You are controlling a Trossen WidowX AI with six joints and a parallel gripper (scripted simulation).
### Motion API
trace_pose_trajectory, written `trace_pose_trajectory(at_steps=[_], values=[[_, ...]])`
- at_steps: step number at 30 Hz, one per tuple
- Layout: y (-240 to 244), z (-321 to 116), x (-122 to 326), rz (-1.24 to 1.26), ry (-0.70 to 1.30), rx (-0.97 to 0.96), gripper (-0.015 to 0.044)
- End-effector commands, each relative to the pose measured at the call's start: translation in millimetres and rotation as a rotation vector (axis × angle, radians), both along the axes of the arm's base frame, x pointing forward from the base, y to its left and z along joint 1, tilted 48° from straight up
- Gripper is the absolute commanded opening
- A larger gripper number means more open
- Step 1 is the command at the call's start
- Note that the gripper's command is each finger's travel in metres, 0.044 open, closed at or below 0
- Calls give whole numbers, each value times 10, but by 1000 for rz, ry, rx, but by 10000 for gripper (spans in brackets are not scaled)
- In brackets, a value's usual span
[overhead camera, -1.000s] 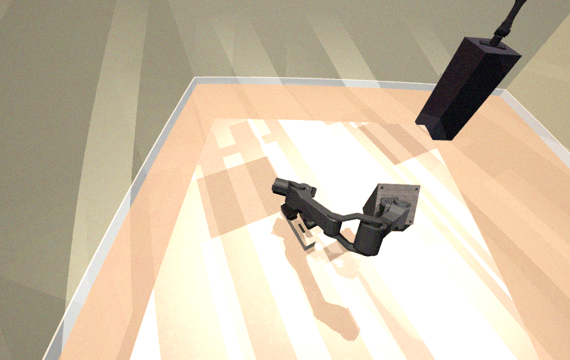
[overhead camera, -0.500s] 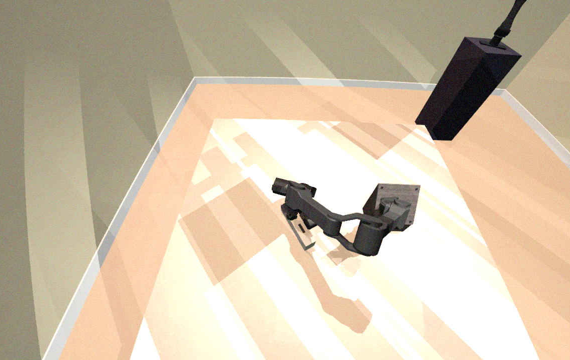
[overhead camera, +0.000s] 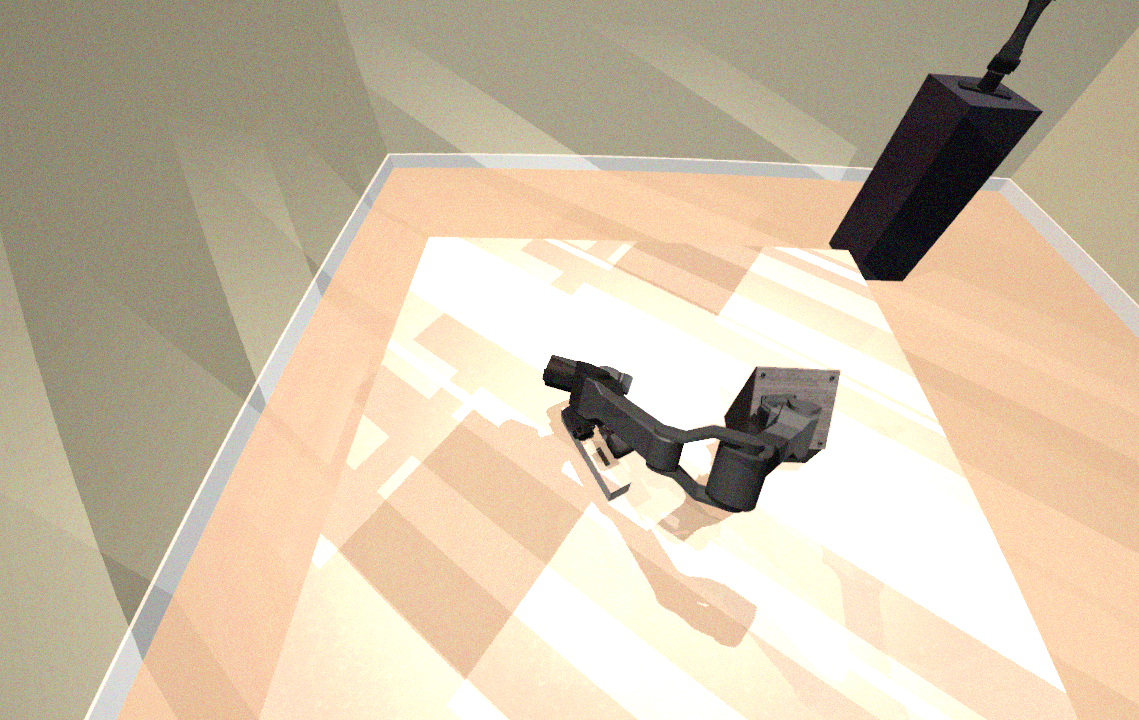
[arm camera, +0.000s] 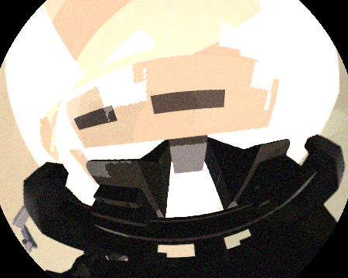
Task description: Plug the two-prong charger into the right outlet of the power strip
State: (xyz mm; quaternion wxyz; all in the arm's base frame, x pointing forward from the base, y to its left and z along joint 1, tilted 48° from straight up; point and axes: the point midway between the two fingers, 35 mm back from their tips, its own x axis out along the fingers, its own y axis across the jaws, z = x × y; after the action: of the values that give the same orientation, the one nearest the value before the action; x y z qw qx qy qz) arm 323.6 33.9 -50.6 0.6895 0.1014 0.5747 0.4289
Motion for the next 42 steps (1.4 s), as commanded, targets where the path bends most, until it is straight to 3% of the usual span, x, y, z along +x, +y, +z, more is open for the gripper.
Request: trace_pose_trajectory(at_steps=[1,42], values=[[-19,68,68,-12,-28,13,0],[21,31,72,-12,-28,13,0]])
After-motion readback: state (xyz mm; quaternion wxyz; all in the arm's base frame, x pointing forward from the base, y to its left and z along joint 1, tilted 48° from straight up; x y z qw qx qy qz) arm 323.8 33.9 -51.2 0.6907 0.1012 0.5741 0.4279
